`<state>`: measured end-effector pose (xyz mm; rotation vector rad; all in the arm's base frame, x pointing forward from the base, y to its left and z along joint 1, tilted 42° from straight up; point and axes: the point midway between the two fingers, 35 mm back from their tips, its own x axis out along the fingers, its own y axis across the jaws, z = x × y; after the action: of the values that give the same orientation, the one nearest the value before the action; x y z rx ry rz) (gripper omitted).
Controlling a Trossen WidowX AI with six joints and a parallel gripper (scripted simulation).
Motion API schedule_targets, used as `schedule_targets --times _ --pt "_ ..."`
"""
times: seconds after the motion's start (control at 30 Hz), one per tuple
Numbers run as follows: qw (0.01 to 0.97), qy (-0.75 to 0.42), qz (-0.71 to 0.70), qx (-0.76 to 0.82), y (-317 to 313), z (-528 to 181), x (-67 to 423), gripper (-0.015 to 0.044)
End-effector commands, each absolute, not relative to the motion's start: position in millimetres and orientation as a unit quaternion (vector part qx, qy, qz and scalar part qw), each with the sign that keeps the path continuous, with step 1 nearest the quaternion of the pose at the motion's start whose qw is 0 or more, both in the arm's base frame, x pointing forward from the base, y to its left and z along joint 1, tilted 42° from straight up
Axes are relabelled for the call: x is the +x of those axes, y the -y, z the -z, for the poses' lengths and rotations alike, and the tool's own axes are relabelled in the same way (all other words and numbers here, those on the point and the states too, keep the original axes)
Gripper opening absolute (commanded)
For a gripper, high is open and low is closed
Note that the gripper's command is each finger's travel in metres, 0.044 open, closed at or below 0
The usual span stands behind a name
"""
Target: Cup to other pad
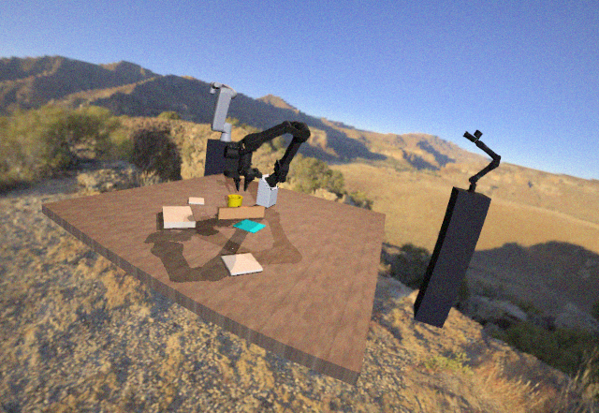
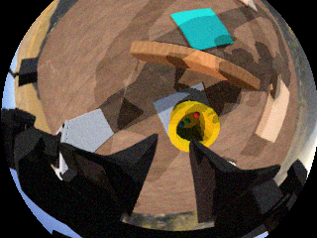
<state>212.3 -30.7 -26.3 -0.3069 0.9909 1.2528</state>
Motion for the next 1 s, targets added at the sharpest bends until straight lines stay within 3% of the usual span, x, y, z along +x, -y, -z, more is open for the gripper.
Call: schedule_targets --times 0.0,0.97 --pt "0.687 -0.439 -0.564 -0.134 27.9 27.6 211.8 0.0167" --pt "0.687 -0.438 -0.564 -0.134 -3.2 63.1 211.9 0.0167"
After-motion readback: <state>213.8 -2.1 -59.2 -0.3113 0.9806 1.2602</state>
